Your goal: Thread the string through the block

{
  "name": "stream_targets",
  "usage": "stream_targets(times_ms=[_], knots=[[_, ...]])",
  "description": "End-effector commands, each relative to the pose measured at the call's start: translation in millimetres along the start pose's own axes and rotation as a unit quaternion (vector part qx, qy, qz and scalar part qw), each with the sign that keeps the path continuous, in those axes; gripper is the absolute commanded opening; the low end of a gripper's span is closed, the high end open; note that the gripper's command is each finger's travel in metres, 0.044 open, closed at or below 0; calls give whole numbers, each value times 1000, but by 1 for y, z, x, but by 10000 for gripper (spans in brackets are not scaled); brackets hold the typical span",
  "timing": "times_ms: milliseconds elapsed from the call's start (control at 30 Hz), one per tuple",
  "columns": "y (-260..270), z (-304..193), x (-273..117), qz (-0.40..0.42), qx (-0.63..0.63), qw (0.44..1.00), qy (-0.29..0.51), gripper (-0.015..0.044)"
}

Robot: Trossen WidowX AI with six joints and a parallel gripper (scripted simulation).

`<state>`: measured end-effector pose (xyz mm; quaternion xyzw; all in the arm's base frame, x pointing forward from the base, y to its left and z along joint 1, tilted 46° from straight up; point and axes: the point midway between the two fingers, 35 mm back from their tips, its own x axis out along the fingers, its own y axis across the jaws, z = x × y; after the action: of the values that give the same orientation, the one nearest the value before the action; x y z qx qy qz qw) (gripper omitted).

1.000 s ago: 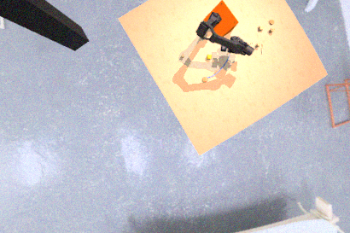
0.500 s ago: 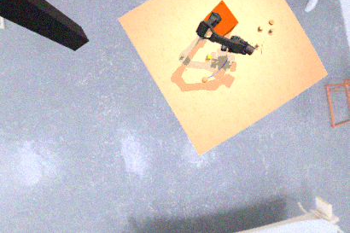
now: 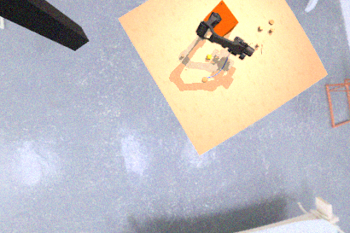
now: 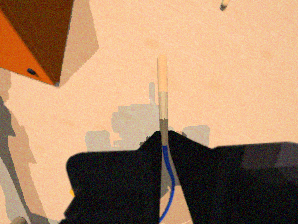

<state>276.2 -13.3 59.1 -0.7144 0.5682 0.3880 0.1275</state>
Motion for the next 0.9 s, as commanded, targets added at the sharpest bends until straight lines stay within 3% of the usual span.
stream_targets(times_ms=[0,433,867], knots=[[-1,-4,0,1,72,997,1,0],[-4,-13,0,1,309,951,1,0],[-7,-23,-1,0,527,850,1,0]])
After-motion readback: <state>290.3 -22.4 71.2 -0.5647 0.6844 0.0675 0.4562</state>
